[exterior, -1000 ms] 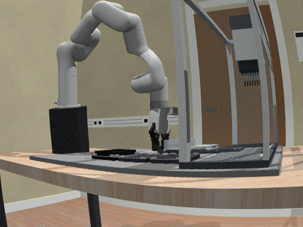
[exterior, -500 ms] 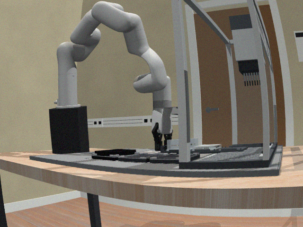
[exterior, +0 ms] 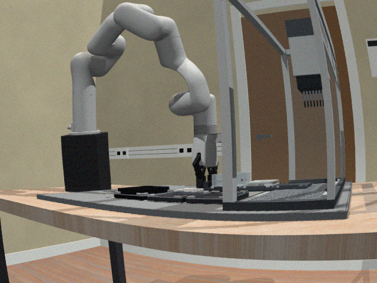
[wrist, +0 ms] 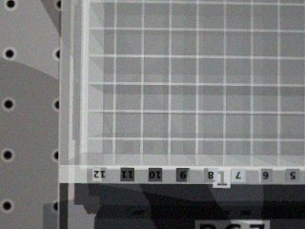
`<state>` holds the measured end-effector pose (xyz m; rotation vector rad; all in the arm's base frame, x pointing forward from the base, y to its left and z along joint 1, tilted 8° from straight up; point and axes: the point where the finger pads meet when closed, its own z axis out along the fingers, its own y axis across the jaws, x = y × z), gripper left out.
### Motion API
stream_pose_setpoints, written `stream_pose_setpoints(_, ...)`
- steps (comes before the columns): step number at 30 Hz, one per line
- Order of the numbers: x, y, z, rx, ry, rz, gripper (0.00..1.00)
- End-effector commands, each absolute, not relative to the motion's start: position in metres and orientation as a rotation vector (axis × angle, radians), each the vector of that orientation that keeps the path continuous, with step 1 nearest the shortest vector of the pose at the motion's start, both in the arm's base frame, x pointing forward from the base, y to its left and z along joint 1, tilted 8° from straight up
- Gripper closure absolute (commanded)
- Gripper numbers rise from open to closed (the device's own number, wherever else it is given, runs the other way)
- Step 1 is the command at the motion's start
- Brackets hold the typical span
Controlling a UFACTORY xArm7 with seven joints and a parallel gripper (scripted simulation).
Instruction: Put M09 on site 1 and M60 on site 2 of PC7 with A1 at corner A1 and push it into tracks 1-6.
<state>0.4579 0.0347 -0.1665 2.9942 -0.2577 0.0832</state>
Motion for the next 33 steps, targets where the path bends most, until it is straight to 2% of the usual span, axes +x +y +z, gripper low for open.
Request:
stream_pose_setpoints(1, 0.465, 0.034, -0.165, 2.995, -0.257, 0.089, 0.18)
stream_pose_setpoints(33, 0.493, 0.030, -0.163, 2.995, -0.258, 0.089, 0.18)
